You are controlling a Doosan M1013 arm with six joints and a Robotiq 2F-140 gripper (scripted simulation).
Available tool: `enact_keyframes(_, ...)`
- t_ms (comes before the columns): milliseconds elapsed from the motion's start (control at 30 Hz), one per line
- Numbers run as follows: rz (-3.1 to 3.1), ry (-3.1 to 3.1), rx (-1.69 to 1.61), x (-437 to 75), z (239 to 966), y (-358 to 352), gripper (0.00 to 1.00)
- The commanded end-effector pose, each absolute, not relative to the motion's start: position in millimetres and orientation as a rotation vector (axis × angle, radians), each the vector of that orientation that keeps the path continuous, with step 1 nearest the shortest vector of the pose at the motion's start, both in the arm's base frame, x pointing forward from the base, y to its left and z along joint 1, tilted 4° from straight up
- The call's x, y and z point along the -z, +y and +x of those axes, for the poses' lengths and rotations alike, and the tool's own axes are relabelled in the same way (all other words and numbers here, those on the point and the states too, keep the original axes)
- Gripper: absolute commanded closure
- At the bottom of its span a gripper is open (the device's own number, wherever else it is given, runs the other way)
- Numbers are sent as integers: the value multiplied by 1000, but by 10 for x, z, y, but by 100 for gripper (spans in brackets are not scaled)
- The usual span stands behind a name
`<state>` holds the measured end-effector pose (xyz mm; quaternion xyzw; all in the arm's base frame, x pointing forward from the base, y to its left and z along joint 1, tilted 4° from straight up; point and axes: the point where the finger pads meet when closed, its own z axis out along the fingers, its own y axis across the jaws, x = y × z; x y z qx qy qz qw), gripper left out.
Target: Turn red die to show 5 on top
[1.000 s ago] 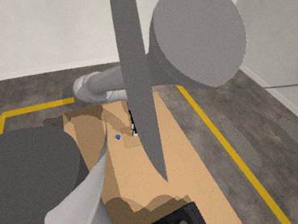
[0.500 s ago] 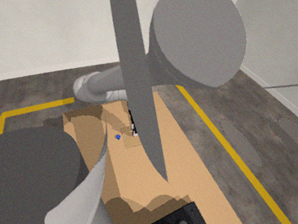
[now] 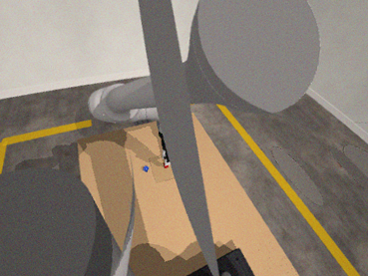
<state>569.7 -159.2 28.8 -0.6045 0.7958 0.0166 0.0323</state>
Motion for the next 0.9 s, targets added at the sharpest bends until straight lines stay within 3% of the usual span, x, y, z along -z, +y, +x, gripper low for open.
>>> enact_keyframes(0,-1861,2450,-51,-446,5692,-1602,79)
enact_keyframes(500,-1870,2462,-42,-635,5678,-1609,79)
enact_keyframes(867,-1979,2610,198,-636,5694,-1571,79)
